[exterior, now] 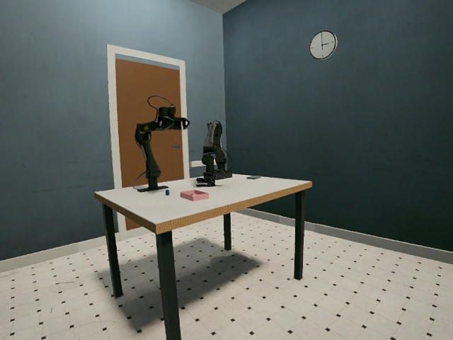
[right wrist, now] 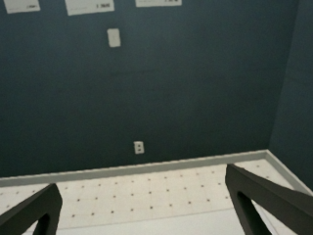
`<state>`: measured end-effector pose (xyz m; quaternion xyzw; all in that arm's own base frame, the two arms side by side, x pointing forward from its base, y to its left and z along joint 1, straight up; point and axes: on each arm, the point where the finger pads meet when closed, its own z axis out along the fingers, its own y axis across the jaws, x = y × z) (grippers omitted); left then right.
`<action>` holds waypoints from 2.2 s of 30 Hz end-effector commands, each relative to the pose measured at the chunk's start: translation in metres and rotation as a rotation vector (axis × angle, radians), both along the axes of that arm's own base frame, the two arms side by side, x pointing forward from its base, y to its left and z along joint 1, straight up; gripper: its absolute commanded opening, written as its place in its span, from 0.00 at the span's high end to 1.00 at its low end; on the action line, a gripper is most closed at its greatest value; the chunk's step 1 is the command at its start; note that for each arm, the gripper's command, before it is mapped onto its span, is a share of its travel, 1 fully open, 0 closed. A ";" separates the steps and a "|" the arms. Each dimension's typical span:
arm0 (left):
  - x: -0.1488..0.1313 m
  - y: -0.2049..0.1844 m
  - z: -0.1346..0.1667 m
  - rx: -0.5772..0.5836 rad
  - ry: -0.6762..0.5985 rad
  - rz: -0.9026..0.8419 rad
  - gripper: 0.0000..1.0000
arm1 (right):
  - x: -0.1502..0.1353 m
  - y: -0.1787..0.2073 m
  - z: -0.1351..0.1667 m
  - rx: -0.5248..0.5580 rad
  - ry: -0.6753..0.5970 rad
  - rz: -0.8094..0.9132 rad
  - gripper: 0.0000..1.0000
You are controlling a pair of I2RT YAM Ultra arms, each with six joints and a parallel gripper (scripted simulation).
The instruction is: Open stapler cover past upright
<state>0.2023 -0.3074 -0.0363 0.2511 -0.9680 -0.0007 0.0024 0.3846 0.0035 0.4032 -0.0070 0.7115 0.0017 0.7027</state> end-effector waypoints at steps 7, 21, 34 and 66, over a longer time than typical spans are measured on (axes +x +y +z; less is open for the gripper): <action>0.002 0.004 0.001 0.000 -0.005 0.018 0.55 | -0.004 -0.002 0.010 0.008 -0.029 -0.012 0.00; 0.002 0.001 0.004 -0.007 -0.009 0.013 0.67 | -0.004 -0.004 0.014 0.015 -0.044 -0.021 0.00; 0.002 0.001 0.004 -0.007 -0.009 0.013 0.67 | -0.069 0.035 -0.062 -0.023 0.013 0.052 0.00; 0.002 0.001 0.004 -0.007 -0.009 0.013 0.67 | -0.165 0.078 -0.203 0.066 0.035 -0.034 0.00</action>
